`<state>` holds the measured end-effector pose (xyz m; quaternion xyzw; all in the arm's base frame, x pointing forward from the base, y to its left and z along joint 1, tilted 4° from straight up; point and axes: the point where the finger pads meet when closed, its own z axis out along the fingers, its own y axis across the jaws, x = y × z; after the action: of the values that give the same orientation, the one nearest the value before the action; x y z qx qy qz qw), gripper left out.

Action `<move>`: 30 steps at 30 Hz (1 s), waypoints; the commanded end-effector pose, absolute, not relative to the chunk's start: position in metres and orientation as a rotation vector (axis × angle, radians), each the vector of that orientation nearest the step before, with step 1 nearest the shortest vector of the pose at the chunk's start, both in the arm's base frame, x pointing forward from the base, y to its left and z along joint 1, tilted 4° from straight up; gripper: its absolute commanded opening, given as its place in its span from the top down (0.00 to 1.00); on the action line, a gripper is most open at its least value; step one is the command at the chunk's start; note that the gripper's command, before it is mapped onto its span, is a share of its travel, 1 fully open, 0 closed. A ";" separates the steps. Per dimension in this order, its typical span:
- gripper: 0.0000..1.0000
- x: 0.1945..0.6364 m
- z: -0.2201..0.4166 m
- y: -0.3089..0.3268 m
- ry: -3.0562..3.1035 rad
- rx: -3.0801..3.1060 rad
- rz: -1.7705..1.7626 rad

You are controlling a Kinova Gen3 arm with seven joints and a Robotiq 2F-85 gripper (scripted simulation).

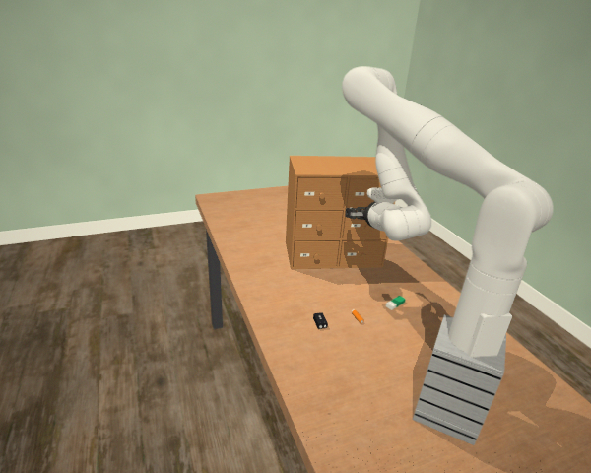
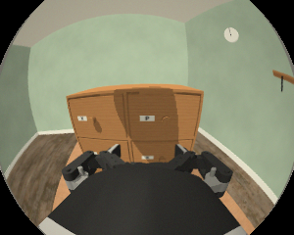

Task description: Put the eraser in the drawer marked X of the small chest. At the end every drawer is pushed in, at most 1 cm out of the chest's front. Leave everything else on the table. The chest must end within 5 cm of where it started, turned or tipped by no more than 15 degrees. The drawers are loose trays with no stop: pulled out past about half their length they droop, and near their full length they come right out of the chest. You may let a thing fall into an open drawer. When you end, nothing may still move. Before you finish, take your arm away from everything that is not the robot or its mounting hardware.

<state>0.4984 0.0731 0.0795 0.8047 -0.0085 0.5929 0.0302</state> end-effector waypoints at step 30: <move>0.00 0.499 0.077 0.073 -0.023 2.470 1.840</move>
<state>0.4985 0.0728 0.0767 0.8020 -0.0074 0.5965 0.0309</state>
